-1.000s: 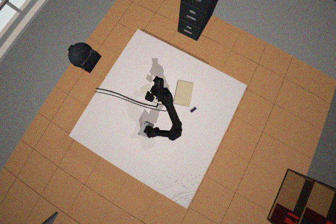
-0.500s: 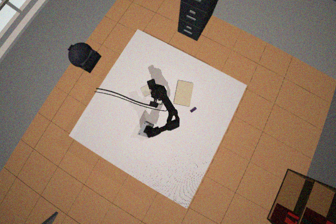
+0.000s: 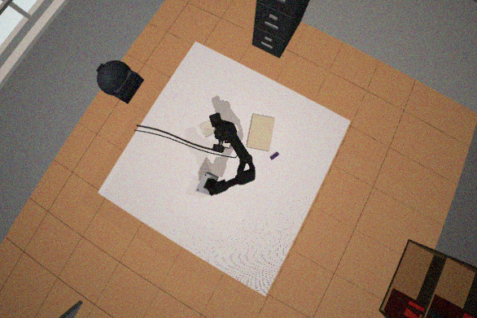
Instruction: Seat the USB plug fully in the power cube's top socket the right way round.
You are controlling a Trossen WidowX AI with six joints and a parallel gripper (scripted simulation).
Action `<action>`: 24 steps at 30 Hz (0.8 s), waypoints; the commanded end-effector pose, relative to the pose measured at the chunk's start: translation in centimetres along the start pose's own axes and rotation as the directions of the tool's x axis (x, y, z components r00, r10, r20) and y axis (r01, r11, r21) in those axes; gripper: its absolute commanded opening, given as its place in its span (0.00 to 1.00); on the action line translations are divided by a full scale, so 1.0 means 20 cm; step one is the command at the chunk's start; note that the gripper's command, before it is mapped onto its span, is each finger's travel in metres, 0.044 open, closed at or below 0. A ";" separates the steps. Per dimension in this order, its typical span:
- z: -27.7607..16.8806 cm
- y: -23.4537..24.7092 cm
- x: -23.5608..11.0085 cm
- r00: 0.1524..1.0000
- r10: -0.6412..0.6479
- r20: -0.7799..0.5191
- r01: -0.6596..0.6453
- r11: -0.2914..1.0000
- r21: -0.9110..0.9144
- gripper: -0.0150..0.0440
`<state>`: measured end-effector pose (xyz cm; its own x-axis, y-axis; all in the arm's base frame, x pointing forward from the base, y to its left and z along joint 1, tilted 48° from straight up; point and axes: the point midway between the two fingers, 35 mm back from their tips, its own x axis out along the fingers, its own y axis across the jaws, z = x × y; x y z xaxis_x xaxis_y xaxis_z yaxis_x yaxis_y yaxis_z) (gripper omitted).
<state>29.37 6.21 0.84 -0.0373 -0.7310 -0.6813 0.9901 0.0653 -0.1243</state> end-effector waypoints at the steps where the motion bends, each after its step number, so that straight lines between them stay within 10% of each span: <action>1: 0.00 0.00 0.02 1.000 0.001 0.005 -0.001 1.000 -0.008 1.00; 17: 0.00 0.00 0.09 1.000 0.001 0.005 -0.001 1.000 -0.007 1.00; 24: 0.00 0.00 0.08 1.000 -0.001 0.001 0.001 1.000 0.000 0.69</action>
<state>29.26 4.97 -0.28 -0.0387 -0.7320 -0.6802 0.9899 0.0650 -0.1262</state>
